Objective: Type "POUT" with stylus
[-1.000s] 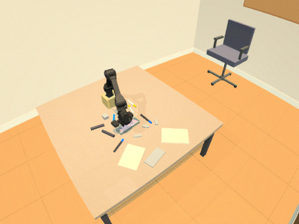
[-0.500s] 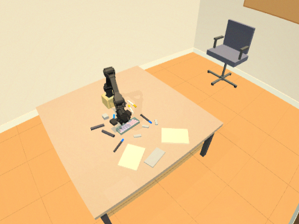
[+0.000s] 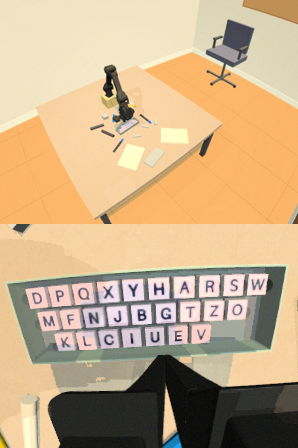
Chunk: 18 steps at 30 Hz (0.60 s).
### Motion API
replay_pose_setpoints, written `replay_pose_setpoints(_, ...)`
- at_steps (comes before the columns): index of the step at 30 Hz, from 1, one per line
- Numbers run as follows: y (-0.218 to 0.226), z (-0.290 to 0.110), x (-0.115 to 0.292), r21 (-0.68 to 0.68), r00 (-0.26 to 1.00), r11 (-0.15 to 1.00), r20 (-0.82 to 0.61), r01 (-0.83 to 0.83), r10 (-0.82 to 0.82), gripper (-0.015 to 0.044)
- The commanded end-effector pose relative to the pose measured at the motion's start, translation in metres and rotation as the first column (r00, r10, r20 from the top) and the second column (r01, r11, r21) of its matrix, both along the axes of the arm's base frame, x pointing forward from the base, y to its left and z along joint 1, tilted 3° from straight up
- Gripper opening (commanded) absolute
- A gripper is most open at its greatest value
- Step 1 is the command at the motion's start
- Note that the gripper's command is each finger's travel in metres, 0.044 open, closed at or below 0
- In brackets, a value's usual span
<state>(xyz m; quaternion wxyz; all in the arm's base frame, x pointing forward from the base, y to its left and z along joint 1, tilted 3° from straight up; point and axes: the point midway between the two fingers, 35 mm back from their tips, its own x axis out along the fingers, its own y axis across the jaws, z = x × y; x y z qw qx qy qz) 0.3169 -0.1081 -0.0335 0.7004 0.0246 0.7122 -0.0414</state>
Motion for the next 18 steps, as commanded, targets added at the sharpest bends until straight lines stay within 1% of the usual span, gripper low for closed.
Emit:
replay_pose_setpoints(1, 0.047, -0.002, 0.001, 0.012, 1.0, 1.0, -0.003, -0.021, 0.021, 0.0)
replay_pose_setpoints(12, 0.05, 0.001, 0.001, 0.012, 1.0, 1.0, -0.003, -0.021, 0.021, 0.0)
replay_pose_setpoints(13, 0.05, 0.008, 0.002, 0.012, 1.0, 1.0, -0.003, -0.021, 0.021, 0.0)
replay_pose_setpoints(16, 0.05, 0.048, 0.003, 0.012, 1.0, 1.0, -0.003, -0.021, 0.021, 0.0)
replay_pose_setpoints(18, 0.05, 0.059, 0.003, 0.012, 1.0, 1.0, -0.003, -0.021, 0.021, 0.0)
